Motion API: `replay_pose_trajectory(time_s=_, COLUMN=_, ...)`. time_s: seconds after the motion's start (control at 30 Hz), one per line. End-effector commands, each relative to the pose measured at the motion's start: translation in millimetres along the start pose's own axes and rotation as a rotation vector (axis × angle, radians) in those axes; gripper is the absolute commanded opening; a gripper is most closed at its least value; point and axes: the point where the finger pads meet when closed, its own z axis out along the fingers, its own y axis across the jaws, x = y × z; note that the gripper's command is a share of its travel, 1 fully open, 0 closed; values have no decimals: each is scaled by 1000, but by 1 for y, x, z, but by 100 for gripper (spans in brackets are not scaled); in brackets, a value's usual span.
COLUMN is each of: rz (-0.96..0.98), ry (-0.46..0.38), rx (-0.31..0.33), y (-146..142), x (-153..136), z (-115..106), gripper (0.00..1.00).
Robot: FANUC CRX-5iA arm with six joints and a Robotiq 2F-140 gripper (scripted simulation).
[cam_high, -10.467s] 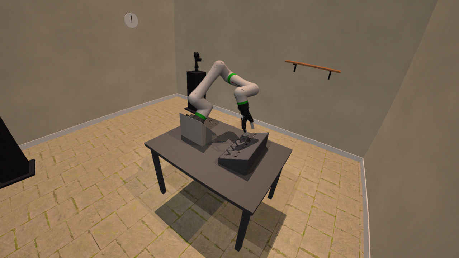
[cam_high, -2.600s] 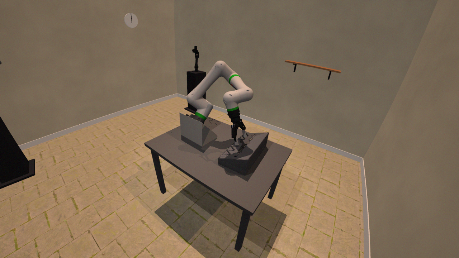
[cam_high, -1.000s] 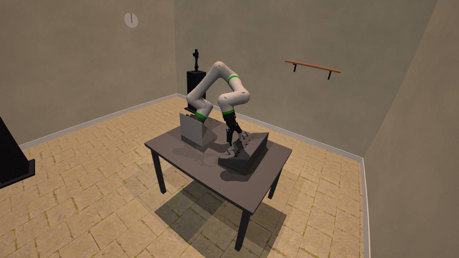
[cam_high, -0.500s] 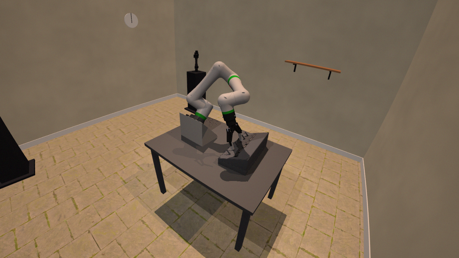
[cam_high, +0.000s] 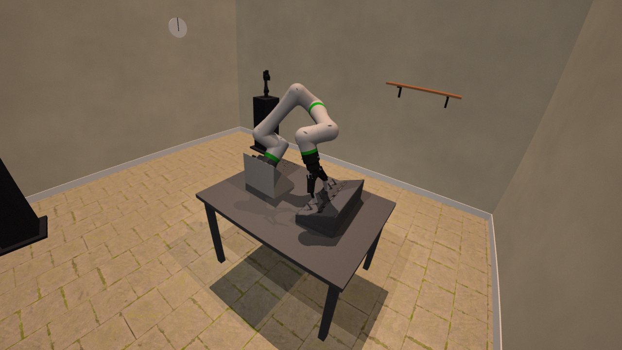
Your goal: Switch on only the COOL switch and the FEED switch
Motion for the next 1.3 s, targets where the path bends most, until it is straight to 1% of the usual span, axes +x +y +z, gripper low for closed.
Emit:
replay_pose_trajectory(time_s=0.0, rz=0, ry=0, rx=0, y=0, x=0, z=0, gripper=0)
replay_pose_trajectory(time_s=0.17, rz=0, ry=0, rx=0, y=0, x=0, z=-2, gripper=0)
replay_pose_trajectory(time_s=0.27, rz=0, ry=0, rx=0, y=0, x=0, z=-6, gripper=0)
replay_pose_trajectory(time_s=0.4, rz=0, ry=0, rx=0, y=0, x=0, z=-19, gripper=0)
replay_pose_trajectory(time_s=0.6, rz=0, ry=0, rx=0, y=0, x=0, z=-44, gripper=0)
replay_pose_trajectory(time_s=0.67, rz=0, ry=0, rx=0, y=0, x=0, z=-44, gripper=0)
replay_pose_trajectory(time_s=0.9, rz=0, ry=0, rx=0, y=0, x=0, z=-66, gripper=0)
replay_pose_trajectory(time_s=1.13, rz=0, ry=0, rx=0, y=0, x=0, z=-71, gripper=0)
replay_pose_trajectory(time_s=1.23, rz=0, ry=0, rx=0, y=-3, x=-1, z=-71, gripper=0)
replay_pose_trajectory(time_s=1.27, rz=0, ry=0, rx=-1, y=-8, x=-2, z=-72, gripper=0)
